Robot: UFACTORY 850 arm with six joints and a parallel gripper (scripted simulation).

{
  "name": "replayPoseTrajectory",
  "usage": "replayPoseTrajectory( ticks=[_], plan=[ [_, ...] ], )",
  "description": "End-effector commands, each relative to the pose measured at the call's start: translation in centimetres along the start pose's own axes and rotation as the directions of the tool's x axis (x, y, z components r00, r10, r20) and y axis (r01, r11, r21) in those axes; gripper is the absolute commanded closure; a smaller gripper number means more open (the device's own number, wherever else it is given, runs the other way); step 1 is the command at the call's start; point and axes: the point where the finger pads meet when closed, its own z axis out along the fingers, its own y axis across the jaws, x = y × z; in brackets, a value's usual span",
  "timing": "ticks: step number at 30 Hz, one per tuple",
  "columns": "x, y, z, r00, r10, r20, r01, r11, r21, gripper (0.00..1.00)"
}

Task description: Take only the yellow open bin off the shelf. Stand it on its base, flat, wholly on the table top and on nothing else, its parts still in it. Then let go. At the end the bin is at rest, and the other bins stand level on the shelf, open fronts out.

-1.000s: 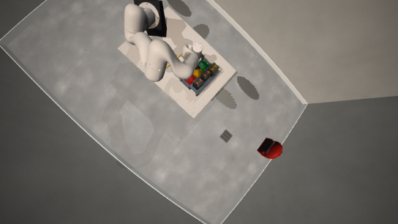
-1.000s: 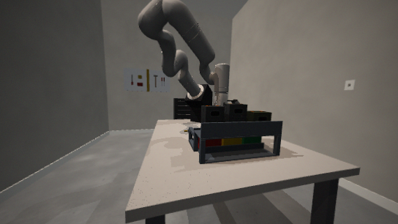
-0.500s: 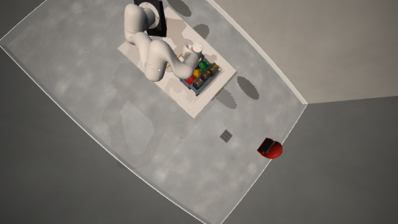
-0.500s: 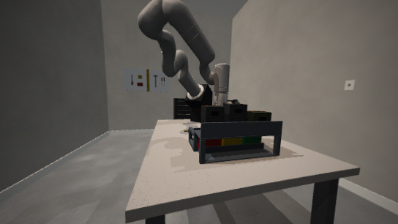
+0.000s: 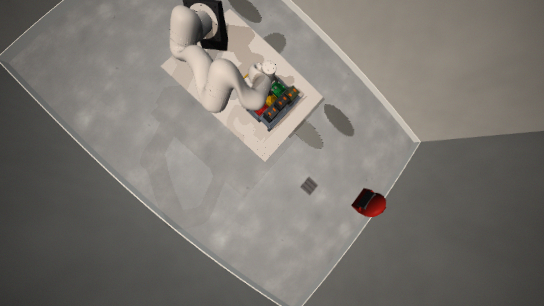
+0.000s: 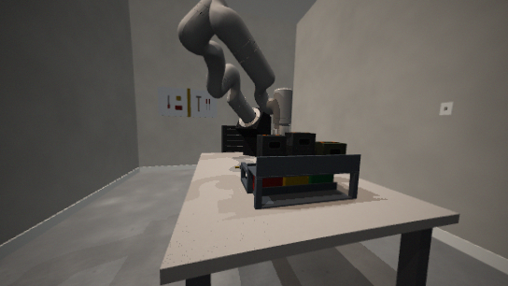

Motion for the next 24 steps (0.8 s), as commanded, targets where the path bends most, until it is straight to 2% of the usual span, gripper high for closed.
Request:
replayPoseTrajectory(
  ticks=[1, 6, 11, 24],
  plan=[
    [0.0, 0.1, 0.0, 1.000, 0.000, -0.001, 0.000, 1.000, -0.001, 0.00],
    [0.0, 0.1, 0.0, 1.000, 0.000, -0.001, 0.000, 1.000, -0.001, 0.00],
    [0.0, -0.1, 4.5, 1.000, 0.000, 0.000, 0.000, 1.000, -0.001, 0.00],
    [0.0, -0.1, 4.5, 1.000, 0.000, -0.001, 0.000, 1.000, -0.001, 0.00]
  ],
)
